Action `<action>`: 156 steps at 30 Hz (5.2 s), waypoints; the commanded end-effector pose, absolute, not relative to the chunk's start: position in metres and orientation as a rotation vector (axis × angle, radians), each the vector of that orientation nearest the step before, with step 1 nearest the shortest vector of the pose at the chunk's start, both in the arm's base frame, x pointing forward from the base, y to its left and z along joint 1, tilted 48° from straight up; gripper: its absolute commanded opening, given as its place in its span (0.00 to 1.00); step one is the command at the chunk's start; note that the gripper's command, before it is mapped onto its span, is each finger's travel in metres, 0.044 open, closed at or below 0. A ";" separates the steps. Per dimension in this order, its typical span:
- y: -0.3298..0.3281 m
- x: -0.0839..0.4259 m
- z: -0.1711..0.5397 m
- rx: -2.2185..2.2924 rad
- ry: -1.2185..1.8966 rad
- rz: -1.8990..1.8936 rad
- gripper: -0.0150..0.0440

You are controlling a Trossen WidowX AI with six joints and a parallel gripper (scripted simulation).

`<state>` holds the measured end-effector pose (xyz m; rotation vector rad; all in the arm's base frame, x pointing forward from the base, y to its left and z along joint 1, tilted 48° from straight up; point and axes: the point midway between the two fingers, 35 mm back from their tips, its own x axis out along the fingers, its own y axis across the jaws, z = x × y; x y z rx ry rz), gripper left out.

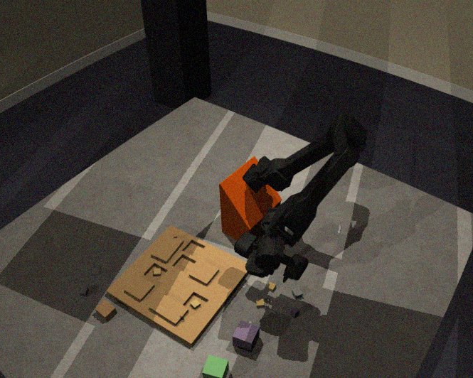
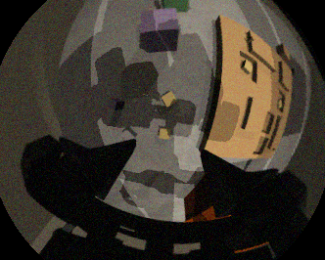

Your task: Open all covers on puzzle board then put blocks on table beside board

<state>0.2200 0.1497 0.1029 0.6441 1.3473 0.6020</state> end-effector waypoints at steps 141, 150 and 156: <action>0.072 0.386 -0.003 -0.380 0.710 1.251 0.25; 0.074 0.386 -0.003 -0.366 0.720 1.244 0.25; 0.074 0.386 -0.003 -0.032 0.949 1.066 0.25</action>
